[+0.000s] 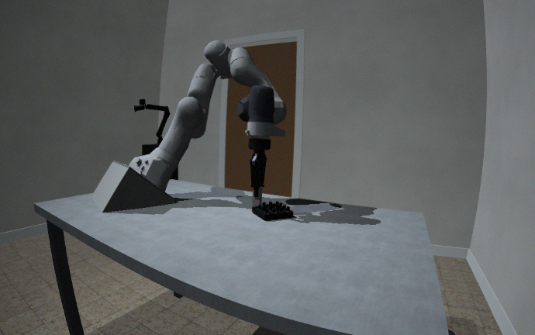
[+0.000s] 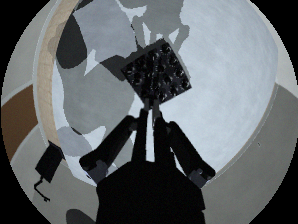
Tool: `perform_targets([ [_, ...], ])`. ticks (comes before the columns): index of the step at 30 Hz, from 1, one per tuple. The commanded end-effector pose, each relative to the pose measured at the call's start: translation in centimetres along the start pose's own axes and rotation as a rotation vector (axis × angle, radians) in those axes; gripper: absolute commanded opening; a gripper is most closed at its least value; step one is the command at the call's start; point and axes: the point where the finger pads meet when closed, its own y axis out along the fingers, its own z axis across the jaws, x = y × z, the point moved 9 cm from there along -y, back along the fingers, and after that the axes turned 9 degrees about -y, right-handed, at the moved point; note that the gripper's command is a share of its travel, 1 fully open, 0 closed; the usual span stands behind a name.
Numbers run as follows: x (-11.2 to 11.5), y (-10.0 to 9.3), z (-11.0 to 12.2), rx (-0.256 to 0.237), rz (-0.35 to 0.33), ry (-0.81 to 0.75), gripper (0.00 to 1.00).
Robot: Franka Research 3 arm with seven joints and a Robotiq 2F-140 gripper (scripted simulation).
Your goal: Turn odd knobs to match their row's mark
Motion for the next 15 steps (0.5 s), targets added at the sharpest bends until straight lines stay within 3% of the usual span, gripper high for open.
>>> perform_targets([
  [1, 0.09, -0.01, 0.14, -0.003, 0.009, -0.151, 0.05],
  [15, 0.09, -0.01, 0.14, -0.002, 0.009, -0.356, 0.05],
])
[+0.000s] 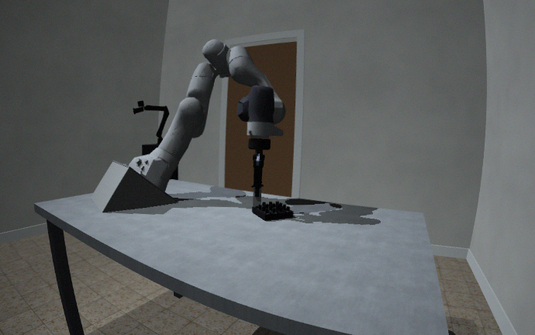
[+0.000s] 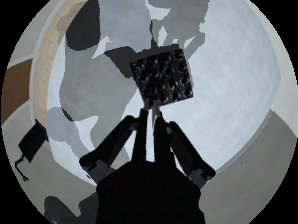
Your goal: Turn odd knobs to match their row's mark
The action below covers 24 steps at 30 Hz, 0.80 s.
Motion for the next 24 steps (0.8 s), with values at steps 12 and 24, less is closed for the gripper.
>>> perform_targets([
  [12, 0.11, 0.00, 0.10, -0.002, 0.009, -0.207, 0.05],
  [24, 0.11, 0.00, 0.10, -0.002, 0.009, -0.211, 0.05],
])
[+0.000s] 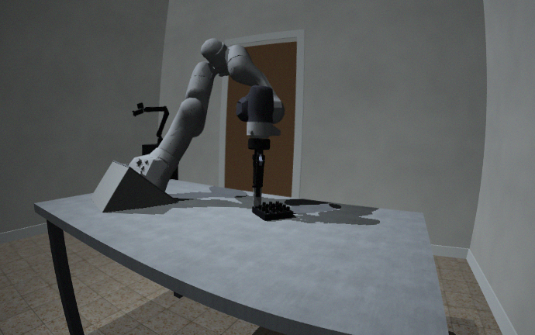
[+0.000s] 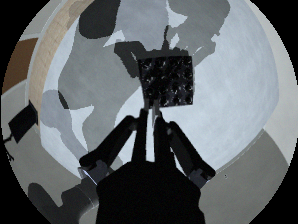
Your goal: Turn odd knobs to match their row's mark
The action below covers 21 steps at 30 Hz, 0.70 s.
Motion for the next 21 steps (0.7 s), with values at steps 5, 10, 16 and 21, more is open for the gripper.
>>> perform_targets([
  [5, 0.03, 0.00, 0.02, 0.003, 0.001, -0.028, 0.05],
  [10, 0.03, 0.00, 0.02, 0.003, 0.001, -0.028, 0.12],
  [16, 0.03, 0.00, 0.02, 0.003, 0.001, -0.028, 0.12],
  [21, 0.03, 0.00, 0.02, 0.003, 0.001, -0.028, 0.12],
])
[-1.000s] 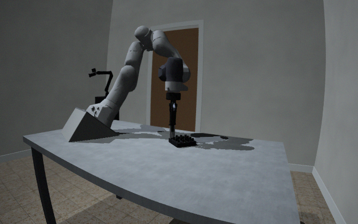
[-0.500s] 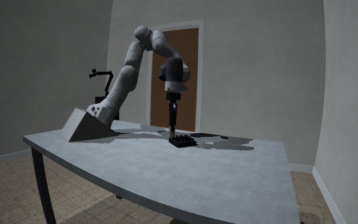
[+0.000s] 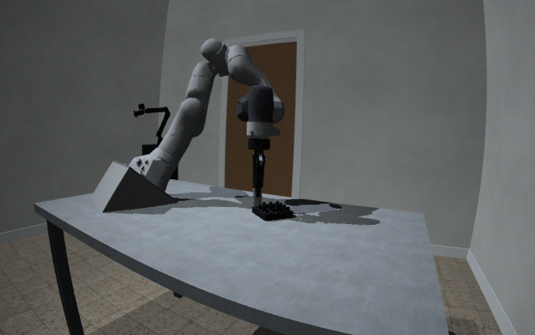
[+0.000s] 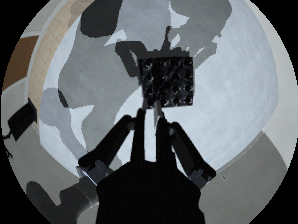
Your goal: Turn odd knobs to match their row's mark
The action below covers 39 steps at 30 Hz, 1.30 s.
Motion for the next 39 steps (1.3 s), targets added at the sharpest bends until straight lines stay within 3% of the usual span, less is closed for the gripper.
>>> perform_targets([
  [1, 0.0, 0.0, 0.0, 0.002, 0.000, -0.008, 0.12],
  [11, 0.0, -0.2, 0.0, 0.002, 0.000, -0.008, 0.12],
  [28, 0.0, -3.7, 0.0, 0.002, 0.000, -0.008, 0.12],
  [39, 0.0, -3.8, 0.0, 0.002, 0.000, -0.008, 0.12],
])
